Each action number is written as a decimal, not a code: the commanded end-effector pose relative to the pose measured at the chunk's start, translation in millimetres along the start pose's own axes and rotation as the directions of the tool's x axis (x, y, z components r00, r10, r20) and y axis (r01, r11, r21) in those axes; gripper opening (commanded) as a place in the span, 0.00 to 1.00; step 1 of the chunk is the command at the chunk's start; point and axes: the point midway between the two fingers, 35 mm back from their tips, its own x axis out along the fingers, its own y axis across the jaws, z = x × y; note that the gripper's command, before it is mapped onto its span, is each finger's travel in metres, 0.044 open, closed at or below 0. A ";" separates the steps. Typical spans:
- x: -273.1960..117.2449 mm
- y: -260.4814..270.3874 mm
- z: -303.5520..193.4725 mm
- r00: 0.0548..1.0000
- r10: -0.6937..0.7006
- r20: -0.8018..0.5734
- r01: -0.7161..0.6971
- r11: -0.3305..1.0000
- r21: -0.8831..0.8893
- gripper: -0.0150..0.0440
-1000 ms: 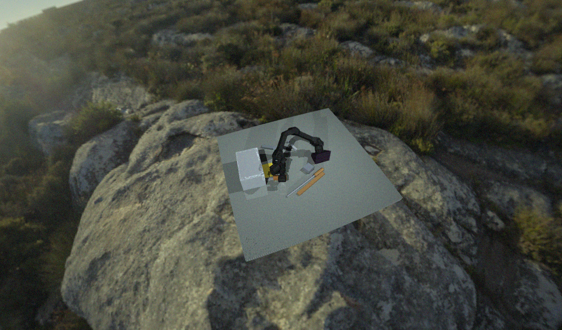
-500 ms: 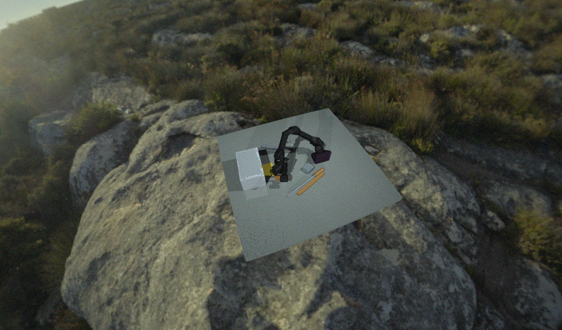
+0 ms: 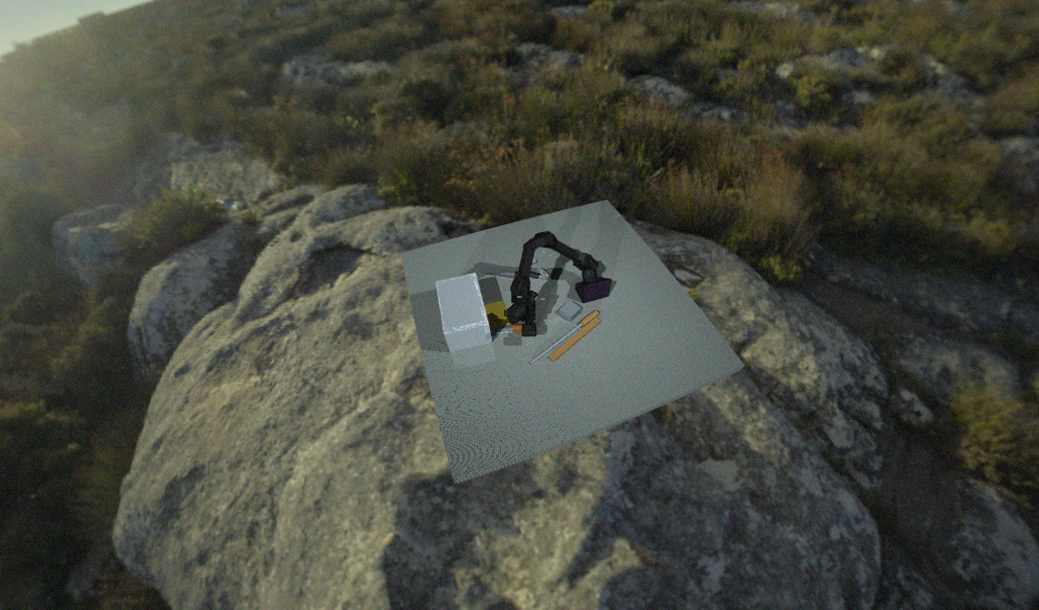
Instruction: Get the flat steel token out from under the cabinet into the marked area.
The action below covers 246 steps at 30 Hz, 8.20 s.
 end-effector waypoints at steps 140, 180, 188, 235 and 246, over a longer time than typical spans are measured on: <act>-3.6 10.1 -118.1 1.000 0.001 -0.009 -0.005 0.868 -0.497 0.25; -3.9 -0.2 -113.3 1.000 0.000 -0.010 -0.006 0.721 -0.693 0.25; -3.8 -9.3 -108.7 1.000 -0.001 -0.009 -0.006 0.716 -0.698 0.25; -2.9 -58.4 -85.6 1.000 -0.006 -0.008 -0.002 0.711 -0.703 0.25; -2.8 -70.7 -80.0 1.000 -0.007 -0.008 -0.001 0.711 -0.703 0.25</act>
